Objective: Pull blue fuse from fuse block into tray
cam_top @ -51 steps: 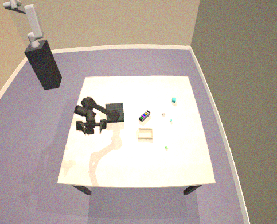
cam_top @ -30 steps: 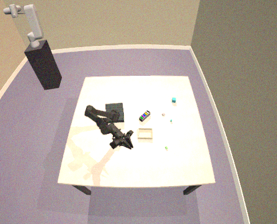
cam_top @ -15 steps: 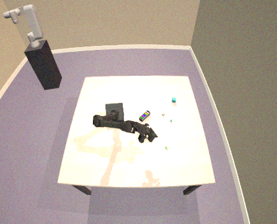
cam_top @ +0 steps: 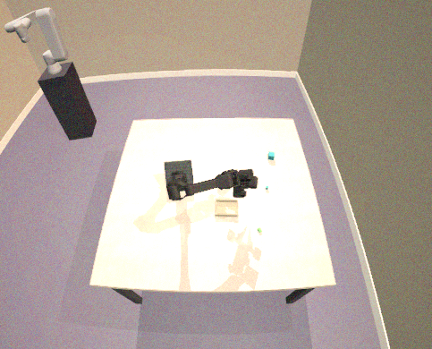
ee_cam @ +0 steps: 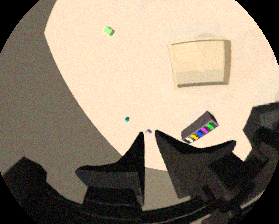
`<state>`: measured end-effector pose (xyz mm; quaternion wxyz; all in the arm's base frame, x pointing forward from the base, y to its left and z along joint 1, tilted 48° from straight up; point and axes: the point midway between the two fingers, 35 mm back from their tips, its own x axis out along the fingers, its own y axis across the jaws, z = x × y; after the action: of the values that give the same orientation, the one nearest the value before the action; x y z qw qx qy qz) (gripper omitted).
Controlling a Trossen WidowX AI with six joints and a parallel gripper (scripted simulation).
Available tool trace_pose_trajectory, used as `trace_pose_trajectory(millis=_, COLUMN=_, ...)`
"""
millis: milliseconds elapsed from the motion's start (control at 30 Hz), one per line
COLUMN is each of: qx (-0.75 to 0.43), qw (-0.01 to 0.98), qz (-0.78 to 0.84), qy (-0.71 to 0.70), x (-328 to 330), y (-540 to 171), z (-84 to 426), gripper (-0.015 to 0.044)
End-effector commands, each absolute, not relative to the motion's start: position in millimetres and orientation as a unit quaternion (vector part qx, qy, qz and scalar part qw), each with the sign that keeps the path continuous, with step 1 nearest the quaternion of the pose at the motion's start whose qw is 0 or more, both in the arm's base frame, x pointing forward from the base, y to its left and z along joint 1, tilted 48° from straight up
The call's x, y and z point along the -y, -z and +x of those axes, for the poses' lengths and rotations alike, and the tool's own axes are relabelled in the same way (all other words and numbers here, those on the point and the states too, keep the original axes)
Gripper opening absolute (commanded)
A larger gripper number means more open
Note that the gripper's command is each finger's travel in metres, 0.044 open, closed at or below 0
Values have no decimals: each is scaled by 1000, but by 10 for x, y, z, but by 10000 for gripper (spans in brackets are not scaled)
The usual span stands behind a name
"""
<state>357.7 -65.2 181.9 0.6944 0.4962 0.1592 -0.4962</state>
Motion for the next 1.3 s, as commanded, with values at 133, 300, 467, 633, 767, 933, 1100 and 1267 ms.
trace_pose_trajectory(millis=133, qx=-381, qw=714, qz=209, qy=550, x=158, y=-603, z=3237, gripper=74)
trace_pose_trajectory(millis=300, qx=-471, qw=695, qz=24, qy=542, x=25, y=-193, z=2891, gripper=74)
trace_pose_trajectory(millis=467, qx=-475, qw=694, qz=16, qy=542, x=33, y=-192, z=2871, gripper=74)
trace_pose_trajectory(millis=633, qx=-475, qw=694, qz=16, qy=542, x=34, y=-191, z=2871, gripper=74)
trace_pose_trajectory(millis=767, qx=-475, qw=694, qz=16, qy=542, x=51, y=-177, z=2871, gripper=74)
trace_pose_trajectory(millis=933, qx=-475, qw=694, qz=16, qy=542, x=89, y=-146, z=2869, gripper=74)
trace_pose_trajectory(millis=1100, qx=-475, qw=694, qz=16, qy=542, x=128, y=-115, z=2866, gripper=74)
trace_pose_trajectory(millis=1267, qx=-475, qw=694, qz=16, qy=542, x=166, y=-85, z=2864, gripper=74)
